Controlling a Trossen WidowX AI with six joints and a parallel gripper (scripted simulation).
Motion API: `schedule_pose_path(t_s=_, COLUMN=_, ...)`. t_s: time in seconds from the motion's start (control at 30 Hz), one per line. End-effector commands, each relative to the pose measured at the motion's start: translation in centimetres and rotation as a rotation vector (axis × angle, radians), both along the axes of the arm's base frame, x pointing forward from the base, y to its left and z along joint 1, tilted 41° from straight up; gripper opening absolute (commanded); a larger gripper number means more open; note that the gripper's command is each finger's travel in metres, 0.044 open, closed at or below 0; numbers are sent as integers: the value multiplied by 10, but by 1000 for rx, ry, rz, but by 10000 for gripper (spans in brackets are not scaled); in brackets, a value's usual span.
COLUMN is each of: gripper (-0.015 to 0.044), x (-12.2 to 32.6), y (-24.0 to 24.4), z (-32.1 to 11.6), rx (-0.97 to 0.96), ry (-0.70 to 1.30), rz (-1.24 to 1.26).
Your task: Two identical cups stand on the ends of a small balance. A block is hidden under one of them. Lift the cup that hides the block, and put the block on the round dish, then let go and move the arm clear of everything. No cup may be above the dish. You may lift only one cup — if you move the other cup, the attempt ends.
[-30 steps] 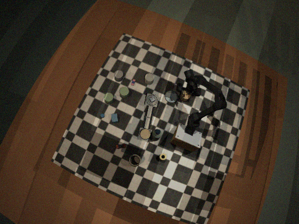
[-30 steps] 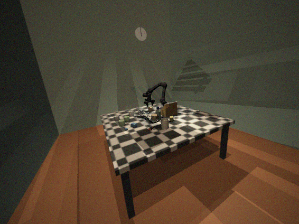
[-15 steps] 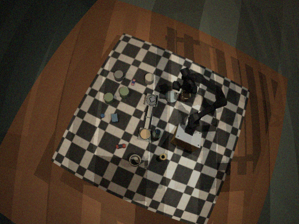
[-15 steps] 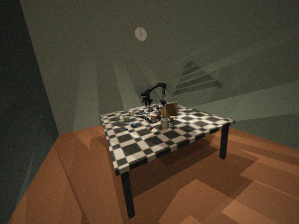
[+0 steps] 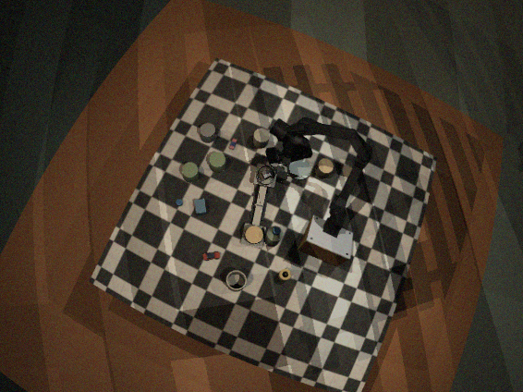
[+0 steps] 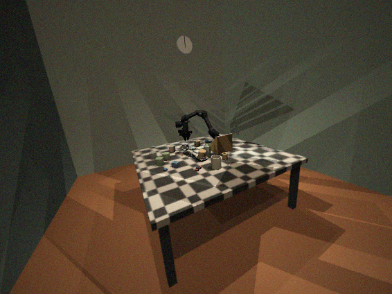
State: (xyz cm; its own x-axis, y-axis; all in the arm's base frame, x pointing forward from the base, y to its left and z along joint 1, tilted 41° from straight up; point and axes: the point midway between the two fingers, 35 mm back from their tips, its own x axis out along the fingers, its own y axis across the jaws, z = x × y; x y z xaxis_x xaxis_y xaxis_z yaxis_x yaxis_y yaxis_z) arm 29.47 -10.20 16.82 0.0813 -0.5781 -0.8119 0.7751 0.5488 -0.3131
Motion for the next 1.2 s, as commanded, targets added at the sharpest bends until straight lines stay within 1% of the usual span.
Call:
schedule_pose_path(t_s=0.0, gripper=260, x=30, y=42, z=-20, rx=-41, ry=95, rz=83)
schedule_pose_path(t_s=0.13, gripper=260, x=47, y=67, z=-33, rx=-87, ry=137, rz=107)
schedule_pose_path(t_s=0.2, gripper=260, x=50, y=71, z=-35, rx=-95, ry=143, rz=111)
schedule_pose_path(t_s=0.37, gripper=260, x=50, y=71, z=-36, rx=-95, ry=143, rz=111)
schedule_pose_path(t_s=0.5, gripper=260, x=50, y=62, z=-46, rx=-96, ry=142, rz=111)
schedule_pose_path(t_s=1.17, gripper=260, x=52, y=44, z=-67, rx=-96, ry=142, rz=111)
